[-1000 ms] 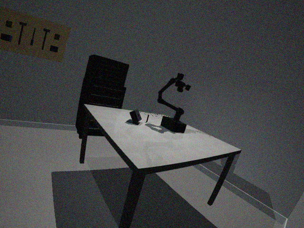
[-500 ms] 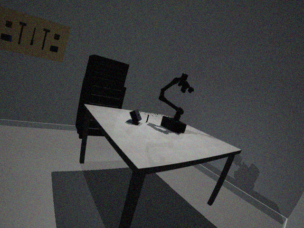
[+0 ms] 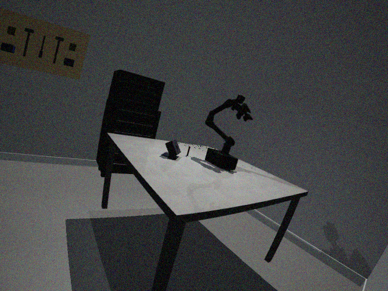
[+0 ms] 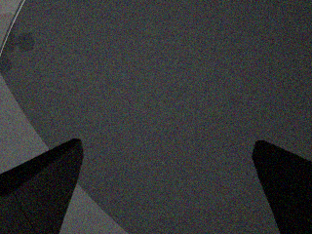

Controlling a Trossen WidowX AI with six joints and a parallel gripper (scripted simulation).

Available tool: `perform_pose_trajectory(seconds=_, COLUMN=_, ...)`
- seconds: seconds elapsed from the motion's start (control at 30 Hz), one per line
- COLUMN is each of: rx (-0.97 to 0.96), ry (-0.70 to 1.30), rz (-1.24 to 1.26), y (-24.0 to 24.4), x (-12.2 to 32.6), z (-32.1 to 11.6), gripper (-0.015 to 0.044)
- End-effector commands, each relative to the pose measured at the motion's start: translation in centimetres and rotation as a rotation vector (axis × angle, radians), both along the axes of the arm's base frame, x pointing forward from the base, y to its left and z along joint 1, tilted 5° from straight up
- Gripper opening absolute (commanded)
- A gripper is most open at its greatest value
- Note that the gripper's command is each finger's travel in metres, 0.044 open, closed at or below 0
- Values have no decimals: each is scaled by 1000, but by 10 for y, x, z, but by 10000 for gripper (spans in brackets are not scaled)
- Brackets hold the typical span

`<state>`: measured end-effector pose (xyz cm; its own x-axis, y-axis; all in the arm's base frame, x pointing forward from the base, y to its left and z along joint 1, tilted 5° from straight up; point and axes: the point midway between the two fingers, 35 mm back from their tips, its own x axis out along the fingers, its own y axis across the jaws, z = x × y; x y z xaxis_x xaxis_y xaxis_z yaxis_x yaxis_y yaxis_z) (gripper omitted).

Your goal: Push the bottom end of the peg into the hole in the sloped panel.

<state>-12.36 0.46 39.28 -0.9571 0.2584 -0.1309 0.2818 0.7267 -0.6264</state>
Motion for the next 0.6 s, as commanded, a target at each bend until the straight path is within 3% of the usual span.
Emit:
perform_pose_trajectory(seconds=0.0, rx=-65, ry=-1, rz=-66, y=15, x=-3, z=-2, gripper=440)
perform_pose_trajectory(seconds=0.57, rx=-363, ry=39, rz=-375, y=81, x=-1, z=-12, gripper=440)
